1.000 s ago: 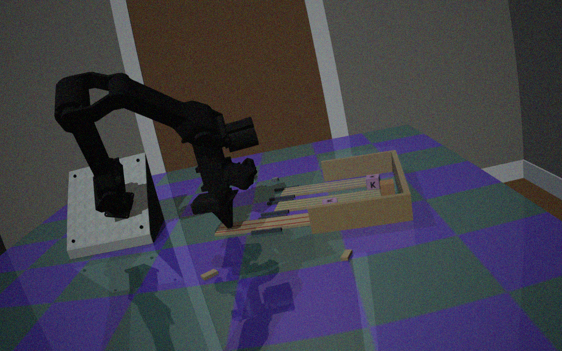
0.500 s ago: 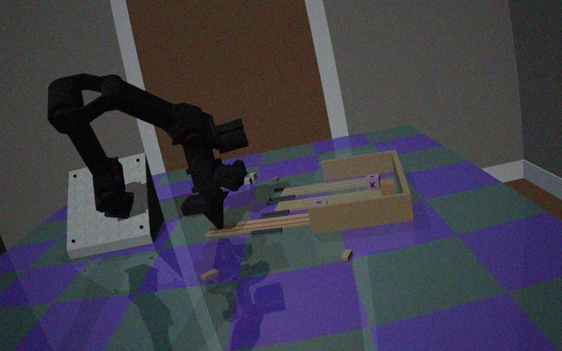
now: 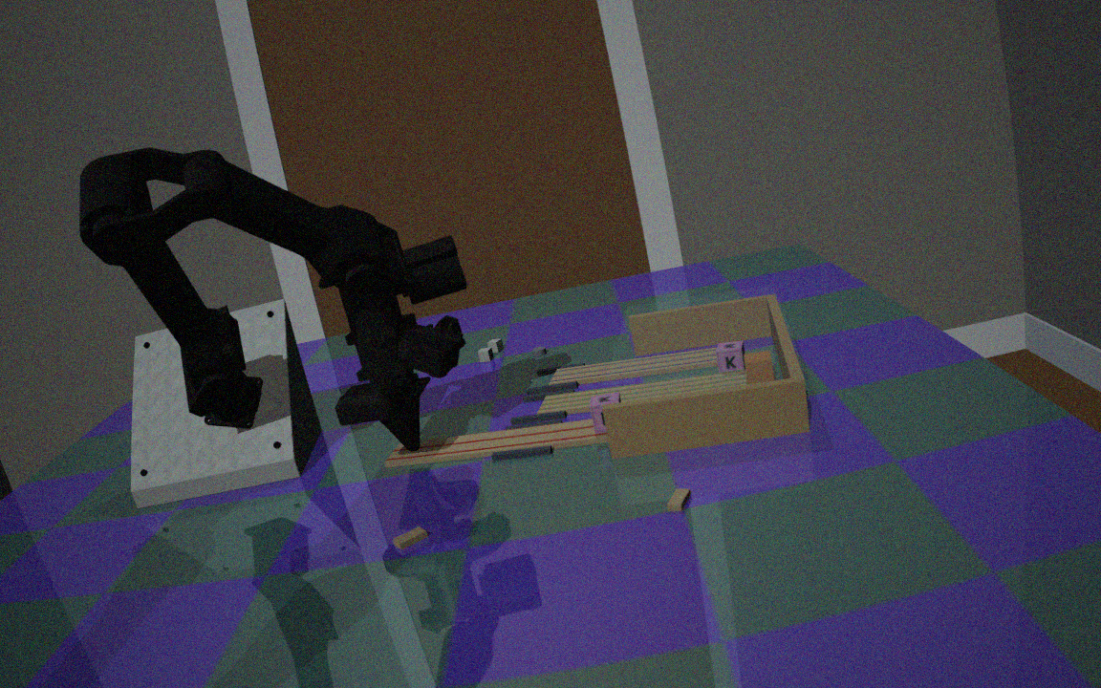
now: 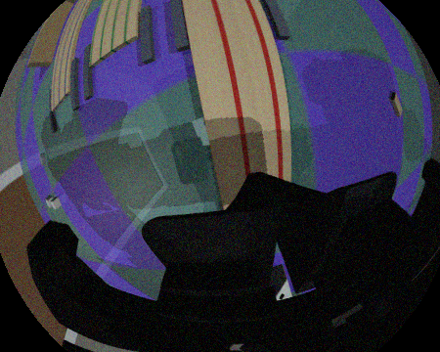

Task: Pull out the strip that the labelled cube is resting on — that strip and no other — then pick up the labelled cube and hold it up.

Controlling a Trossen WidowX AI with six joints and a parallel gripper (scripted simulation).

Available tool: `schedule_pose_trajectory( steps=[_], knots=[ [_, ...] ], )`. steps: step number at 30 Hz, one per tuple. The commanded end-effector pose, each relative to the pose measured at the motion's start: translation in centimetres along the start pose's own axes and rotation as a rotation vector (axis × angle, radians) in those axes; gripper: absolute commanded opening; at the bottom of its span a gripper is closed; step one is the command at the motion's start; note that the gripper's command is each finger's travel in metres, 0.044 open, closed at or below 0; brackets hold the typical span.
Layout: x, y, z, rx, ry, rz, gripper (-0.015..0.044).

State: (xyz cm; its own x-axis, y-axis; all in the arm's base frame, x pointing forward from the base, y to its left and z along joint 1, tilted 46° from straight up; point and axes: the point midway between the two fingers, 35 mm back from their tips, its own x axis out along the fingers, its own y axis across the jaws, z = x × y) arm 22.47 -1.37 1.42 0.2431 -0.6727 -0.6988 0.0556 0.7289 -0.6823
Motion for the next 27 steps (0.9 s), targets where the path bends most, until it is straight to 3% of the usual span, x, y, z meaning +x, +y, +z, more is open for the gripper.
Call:
schedule_pose_trajectory(
  steps=[1, 27],
  knots=[
    [0.5, -0.1, -1.5, -0.009, 0.029, -0.006, 0.0000],
    [0.4, -0.1, -4.7, -0.010, 0.030, -0.006, 0.0000]
  ],
)
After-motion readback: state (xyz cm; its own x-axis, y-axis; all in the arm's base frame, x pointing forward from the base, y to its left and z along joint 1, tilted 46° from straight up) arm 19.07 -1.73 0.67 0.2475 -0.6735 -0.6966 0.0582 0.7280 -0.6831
